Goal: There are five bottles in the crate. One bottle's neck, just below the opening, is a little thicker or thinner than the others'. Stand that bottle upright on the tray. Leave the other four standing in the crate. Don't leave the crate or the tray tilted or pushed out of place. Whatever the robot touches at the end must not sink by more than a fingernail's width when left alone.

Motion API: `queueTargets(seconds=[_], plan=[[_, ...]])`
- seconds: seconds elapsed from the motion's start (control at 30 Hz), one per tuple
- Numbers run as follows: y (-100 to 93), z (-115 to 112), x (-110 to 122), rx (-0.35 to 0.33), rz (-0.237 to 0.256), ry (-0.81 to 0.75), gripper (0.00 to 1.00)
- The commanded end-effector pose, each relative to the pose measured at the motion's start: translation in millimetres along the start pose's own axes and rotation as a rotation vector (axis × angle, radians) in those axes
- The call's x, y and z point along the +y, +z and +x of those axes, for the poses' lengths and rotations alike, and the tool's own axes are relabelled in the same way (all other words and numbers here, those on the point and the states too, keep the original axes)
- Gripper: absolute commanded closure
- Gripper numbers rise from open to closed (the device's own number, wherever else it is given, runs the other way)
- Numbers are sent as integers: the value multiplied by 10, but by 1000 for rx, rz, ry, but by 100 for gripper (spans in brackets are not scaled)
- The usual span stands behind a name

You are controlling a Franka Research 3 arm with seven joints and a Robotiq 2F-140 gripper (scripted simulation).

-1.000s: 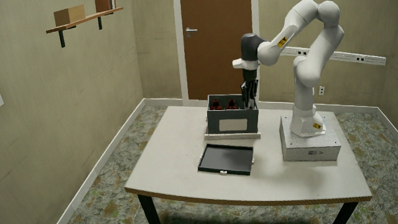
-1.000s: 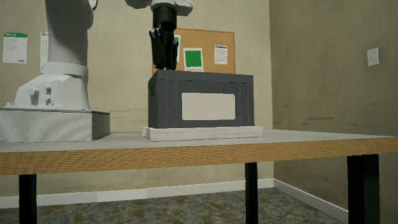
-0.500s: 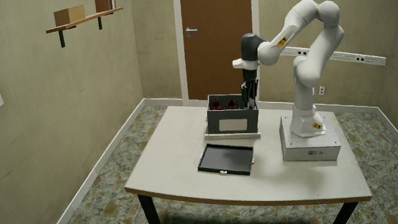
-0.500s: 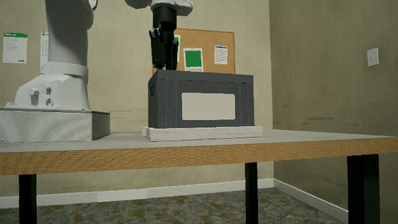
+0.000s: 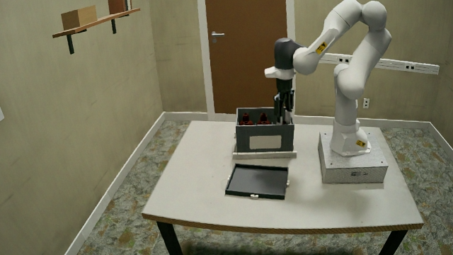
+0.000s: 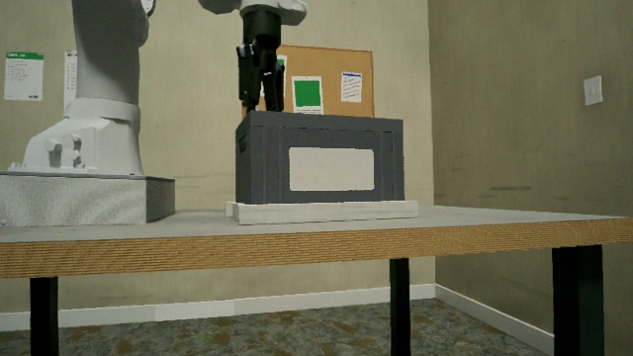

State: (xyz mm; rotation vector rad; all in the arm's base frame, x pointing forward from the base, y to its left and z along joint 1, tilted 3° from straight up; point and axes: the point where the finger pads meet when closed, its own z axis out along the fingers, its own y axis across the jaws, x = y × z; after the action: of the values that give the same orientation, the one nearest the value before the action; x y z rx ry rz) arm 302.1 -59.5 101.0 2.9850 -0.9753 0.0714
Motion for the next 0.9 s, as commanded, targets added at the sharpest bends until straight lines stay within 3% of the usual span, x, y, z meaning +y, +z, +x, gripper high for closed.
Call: queueTargets(seconds=[0.0, 0.87], plan=[[14, -8, 10, -1, -2, -3, 56], [-13, -7, 9, -1, -2, -3, 56]])
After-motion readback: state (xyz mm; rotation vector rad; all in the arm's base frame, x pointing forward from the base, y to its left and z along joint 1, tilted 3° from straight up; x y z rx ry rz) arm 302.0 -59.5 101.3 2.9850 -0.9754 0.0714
